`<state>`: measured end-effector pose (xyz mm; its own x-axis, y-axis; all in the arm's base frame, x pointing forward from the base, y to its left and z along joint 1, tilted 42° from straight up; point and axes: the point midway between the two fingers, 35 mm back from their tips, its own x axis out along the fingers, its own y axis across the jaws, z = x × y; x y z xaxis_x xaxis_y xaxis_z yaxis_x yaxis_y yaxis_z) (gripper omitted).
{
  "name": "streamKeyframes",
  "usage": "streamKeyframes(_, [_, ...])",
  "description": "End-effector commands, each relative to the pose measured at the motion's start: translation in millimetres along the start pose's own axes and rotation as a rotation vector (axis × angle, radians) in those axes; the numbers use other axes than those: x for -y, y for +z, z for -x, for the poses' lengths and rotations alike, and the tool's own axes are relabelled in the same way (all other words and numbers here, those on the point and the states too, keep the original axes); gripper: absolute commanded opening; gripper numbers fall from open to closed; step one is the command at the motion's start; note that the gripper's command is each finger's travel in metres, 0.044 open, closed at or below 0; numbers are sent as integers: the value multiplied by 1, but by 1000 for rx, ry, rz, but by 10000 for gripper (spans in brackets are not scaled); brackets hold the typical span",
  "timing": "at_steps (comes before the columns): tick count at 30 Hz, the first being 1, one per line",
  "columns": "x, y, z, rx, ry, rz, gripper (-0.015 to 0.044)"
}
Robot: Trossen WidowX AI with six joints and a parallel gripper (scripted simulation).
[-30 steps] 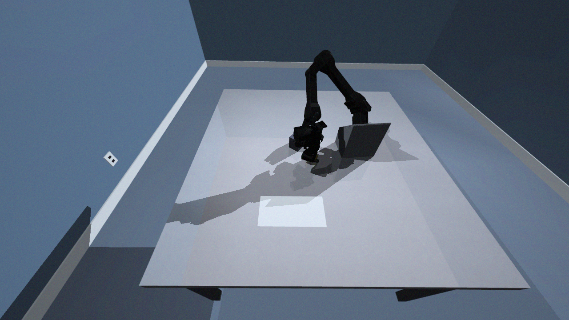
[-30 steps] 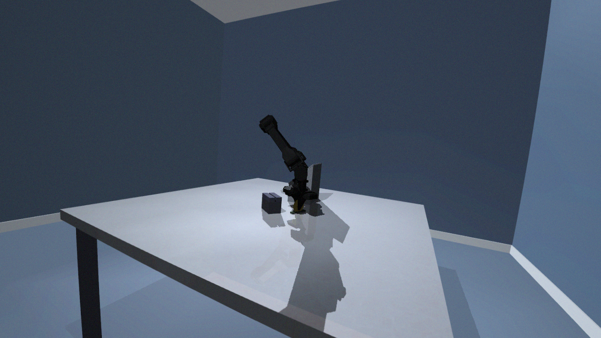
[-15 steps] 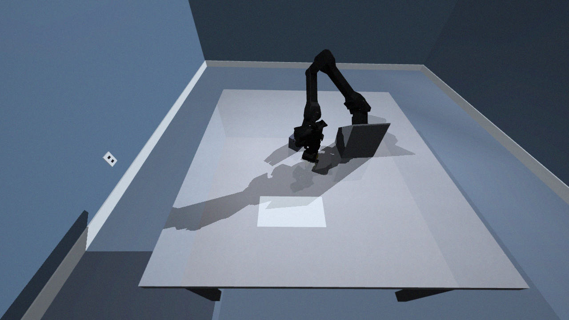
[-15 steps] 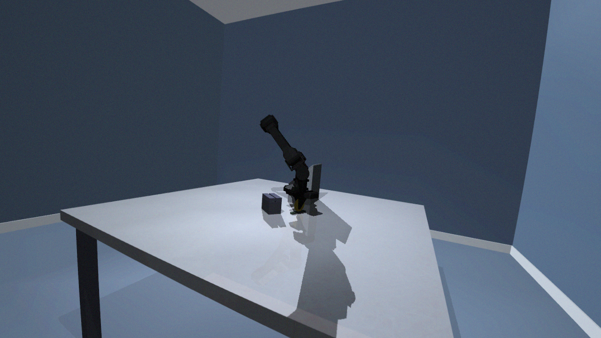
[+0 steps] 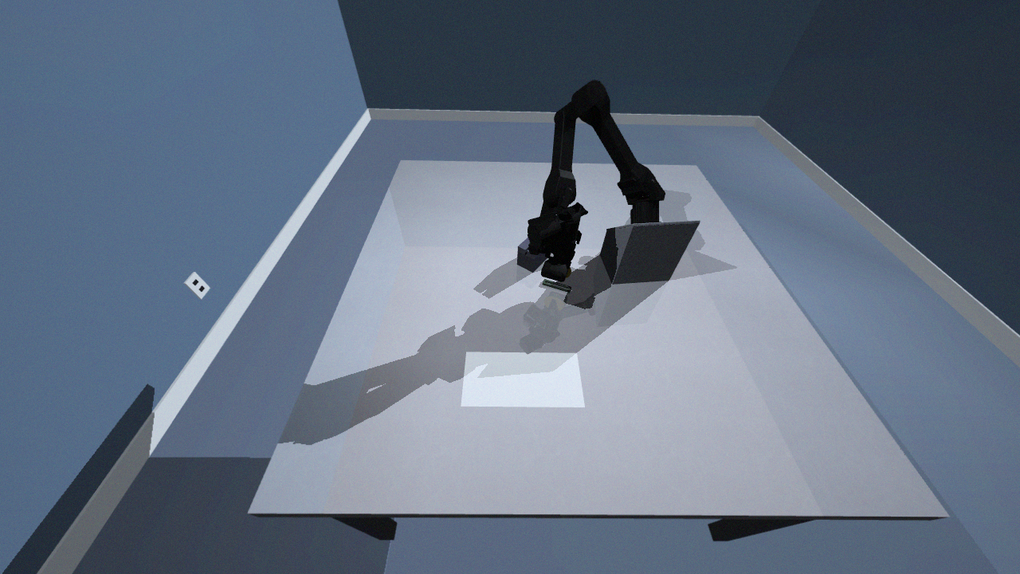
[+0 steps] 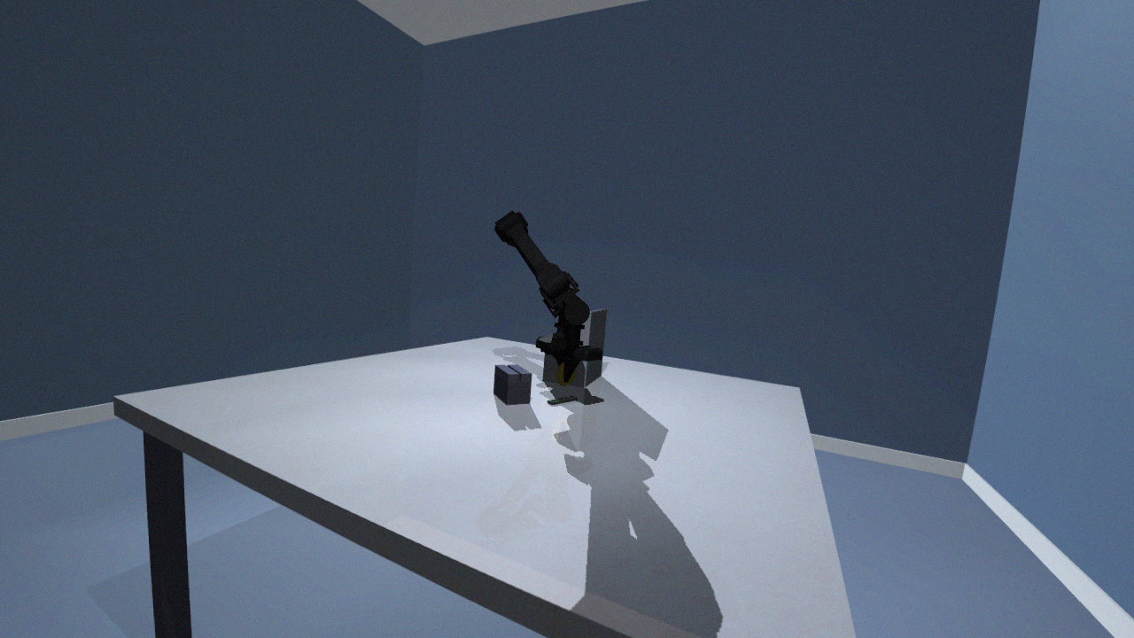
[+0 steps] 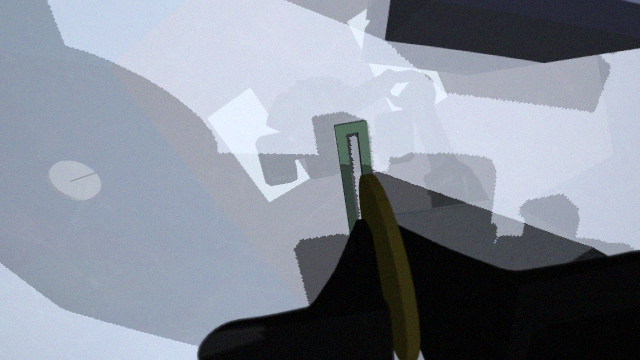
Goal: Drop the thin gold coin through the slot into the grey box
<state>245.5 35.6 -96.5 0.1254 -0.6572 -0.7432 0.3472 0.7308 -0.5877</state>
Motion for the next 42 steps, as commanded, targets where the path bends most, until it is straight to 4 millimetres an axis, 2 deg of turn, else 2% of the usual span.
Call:
streamKeyframes(1, [-1,2,13,2,8,-11,0])
streamKeyframes(16, [2,0,51,2,5,-12,0])
streamKeyframes(20, [3,0,52,2,5,11,0])
streamKeyframes(42, [8,4,53,4,3,749,0])
